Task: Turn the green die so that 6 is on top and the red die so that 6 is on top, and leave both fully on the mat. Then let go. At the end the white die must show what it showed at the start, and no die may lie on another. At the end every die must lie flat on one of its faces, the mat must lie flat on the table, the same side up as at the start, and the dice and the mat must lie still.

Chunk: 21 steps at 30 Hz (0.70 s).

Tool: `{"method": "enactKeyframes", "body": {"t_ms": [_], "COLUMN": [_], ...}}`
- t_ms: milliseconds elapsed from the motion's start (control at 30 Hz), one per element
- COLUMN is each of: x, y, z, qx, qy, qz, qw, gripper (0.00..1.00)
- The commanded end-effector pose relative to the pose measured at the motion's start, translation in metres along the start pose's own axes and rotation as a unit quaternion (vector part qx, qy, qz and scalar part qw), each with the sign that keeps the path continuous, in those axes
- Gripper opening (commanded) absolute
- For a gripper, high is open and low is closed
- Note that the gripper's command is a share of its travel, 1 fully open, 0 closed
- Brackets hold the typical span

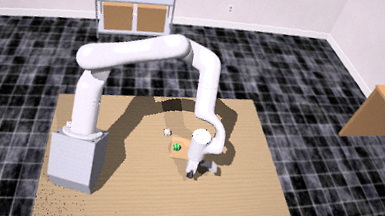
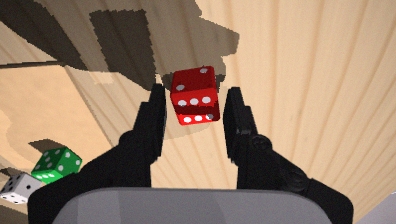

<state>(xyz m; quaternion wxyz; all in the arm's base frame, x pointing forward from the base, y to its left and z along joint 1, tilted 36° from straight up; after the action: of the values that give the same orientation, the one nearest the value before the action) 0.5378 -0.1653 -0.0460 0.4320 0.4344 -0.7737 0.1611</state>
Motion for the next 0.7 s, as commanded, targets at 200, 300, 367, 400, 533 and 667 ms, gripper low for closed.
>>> {"method": "enactKeyframes", "body": {"t_ms": [200, 300, 367, 400, 533, 667], "x": [-0.0146, -0.0158, -0.0159, -0.0159, -0.0159, -0.0159], "y": [-0.0012, -0.0012, -0.0012, -0.0012, -0.0012, -0.0012], "z": [-0.0003, -0.0003, -0.0003, -0.0003, -0.0003, -0.0003], "qx": [0.000, 0.000, 0.000, 0.000, 0.000, 0.000], "qy": [0.000, 0.000, 0.000, 0.000, 0.000, 0.000], "qz": [0.001, 0.001, 0.001, 0.001, 0.001, 0.001], "qw": [1.000, 1.000, 1.000, 1.000, 1.000, 1.000], "gripper": [0.47, 0.47, 0.47, 0.47, 0.47, 0.47]}}
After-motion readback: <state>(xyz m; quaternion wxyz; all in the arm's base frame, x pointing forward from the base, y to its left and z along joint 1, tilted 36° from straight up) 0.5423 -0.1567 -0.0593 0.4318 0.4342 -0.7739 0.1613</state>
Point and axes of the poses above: the point where the finger pads meet when closed, its own x axis back along the fingers, its own z axis across the jaws, y = z × x, the point moved 8 cm from there along x, back along the fingers, and after that the axes turned 13 degrees about -x, right-handed, at the moved point
